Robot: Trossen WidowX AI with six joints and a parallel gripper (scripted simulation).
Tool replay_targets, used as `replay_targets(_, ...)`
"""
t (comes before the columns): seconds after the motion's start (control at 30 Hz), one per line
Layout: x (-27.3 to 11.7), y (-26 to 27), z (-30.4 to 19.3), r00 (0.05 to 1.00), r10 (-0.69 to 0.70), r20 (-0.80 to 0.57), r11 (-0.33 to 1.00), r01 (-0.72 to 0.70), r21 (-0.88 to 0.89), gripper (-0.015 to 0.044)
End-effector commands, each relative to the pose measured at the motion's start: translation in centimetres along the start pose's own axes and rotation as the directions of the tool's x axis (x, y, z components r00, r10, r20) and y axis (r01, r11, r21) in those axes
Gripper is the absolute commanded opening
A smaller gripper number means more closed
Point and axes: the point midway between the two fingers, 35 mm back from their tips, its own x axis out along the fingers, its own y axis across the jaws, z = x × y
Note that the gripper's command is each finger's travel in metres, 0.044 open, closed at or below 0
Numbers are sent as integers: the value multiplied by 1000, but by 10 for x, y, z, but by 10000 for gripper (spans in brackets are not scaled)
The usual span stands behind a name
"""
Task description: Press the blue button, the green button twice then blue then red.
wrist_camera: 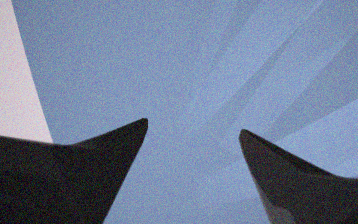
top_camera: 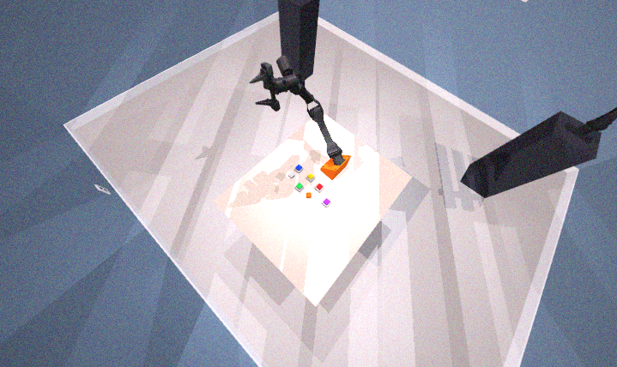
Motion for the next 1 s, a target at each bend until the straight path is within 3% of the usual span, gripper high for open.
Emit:
replay_targets(0.0, 1, -3, -1, 1000, -8, -1, 1000, 8, -19, 400)
replay_targets(0.1, 17, -54, -15, 991, -132, -3, 950, 126, -286, 400)
replay_targets(0.2, 27, -115, -21, 960, -281, 15, 805, 244, -541, 400)
replay_targets(0.43, 18, -260, -7, 782, -613, 116, 277, 350, -895, 400)
replay_targets(0.57, -11, -340, 14, 602, -774, 199, -41, 266, -963, 400)
replay_targets(0.7, -57, -407, 39, 376, -883, 280, -268, 86, -960, 400)
replay_targets(0.8, -102, -448, 58, 181, -925, 334, -354, -93, -931, 400)
replay_targets(0.9, -151, -478, 74, -15, -928, 373, -356, -269, -895, 400)
replay_targets(0.97, -159, -482, 76, -46, -925, 378, -349, -296, -889, 400)
